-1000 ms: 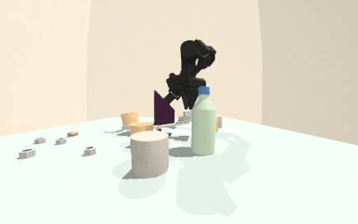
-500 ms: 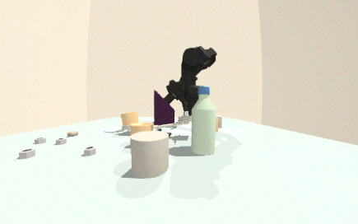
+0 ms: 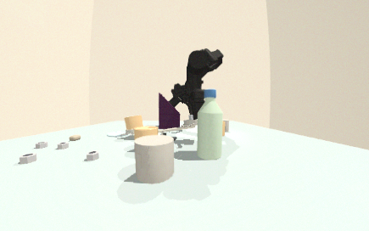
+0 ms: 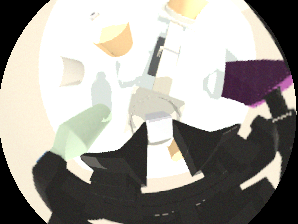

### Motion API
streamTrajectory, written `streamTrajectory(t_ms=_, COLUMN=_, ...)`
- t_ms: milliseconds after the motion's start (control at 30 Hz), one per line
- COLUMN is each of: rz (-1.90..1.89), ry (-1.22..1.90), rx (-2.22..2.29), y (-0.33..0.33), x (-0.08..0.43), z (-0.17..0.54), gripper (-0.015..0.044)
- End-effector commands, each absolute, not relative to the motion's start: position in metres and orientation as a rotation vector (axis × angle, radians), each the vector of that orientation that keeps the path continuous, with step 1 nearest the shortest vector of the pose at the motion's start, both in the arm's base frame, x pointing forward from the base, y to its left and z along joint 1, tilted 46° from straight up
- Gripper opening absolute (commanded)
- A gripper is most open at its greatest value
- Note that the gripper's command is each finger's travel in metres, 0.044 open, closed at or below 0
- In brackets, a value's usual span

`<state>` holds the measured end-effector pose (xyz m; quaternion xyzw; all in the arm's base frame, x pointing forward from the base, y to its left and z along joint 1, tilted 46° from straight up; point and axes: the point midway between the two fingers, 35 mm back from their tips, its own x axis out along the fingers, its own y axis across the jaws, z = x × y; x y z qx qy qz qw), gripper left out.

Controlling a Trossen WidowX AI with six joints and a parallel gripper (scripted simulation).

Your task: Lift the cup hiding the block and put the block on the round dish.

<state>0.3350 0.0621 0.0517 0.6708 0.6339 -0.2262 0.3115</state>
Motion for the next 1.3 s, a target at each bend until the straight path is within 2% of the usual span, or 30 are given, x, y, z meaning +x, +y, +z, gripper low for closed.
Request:
streamTrajectory(t_ms=0, rz=-0.597, ry=1.673, rx=1.774, y=0.056, x=0.336, z=0.057, gripper=0.0)
streamTrajectory(t_ms=400, rz=-0.6, ry=1.673, rx=1.772, y=0.001, x=0.329, z=0.11, gripper=0.0)
streamTrajectory(t_ms=600, rz=-0.599, ry=1.673, rx=1.772, y=-0.006, x=0.327, z=0.116, gripper=0.0)
streamTrajectory(t_ms=933, rz=-0.63, ry=1.646, rx=1.76, y=-0.062, x=0.332, z=0.048, gripper=0.0)
streamTrajectory(t_ms=1267, rz=-0.65, ry=1.636, rx=1.75, y=-0.115, x=0.314, z=-0.027, gripper=0.0)
